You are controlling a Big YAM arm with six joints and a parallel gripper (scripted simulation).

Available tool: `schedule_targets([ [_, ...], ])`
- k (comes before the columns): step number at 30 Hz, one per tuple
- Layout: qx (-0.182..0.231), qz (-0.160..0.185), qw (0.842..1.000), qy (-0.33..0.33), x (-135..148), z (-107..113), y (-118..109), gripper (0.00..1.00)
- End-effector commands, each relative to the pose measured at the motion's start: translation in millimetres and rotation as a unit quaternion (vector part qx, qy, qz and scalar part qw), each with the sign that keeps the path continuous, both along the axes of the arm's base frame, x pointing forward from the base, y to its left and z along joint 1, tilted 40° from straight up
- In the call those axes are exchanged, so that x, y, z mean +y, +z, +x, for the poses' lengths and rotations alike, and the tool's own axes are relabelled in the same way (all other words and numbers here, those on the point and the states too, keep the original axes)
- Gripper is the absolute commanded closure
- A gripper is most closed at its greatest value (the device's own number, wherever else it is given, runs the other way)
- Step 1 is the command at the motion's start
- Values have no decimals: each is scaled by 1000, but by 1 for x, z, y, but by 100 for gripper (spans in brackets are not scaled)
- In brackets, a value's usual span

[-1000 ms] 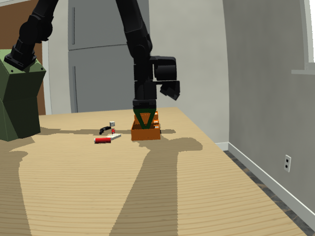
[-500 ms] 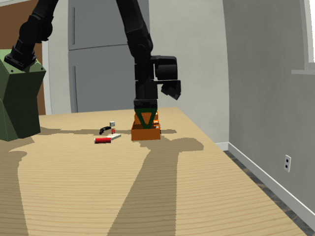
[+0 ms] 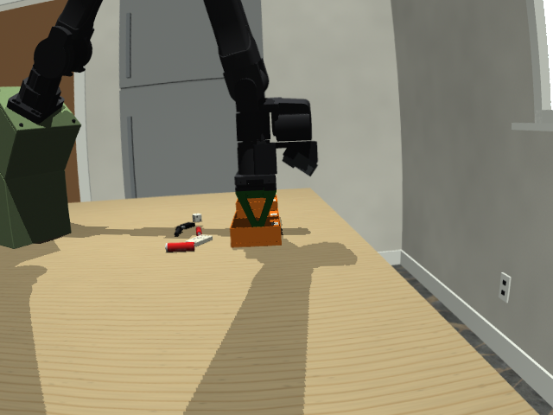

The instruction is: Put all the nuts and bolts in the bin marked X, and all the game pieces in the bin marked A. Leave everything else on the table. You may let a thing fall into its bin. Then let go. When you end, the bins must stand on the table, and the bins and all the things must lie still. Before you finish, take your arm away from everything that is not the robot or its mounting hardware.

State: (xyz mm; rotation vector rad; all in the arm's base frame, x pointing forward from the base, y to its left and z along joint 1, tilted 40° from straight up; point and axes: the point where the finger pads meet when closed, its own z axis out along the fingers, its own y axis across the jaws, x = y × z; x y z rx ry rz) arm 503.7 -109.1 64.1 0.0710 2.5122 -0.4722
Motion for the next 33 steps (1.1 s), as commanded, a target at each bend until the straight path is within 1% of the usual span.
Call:
schedule_targets([
  [1, -11, -3, 1000, -2, -7, 9, 14, 91],
  [28, -11, -3, 1000, -2, -8, 11, 13, 91],
  [29, -20, -3, 1000, -1, -6, 11, 25, 91],
  [33, -17, 0, 1000, 2, 5, 4, 25, 91],
])
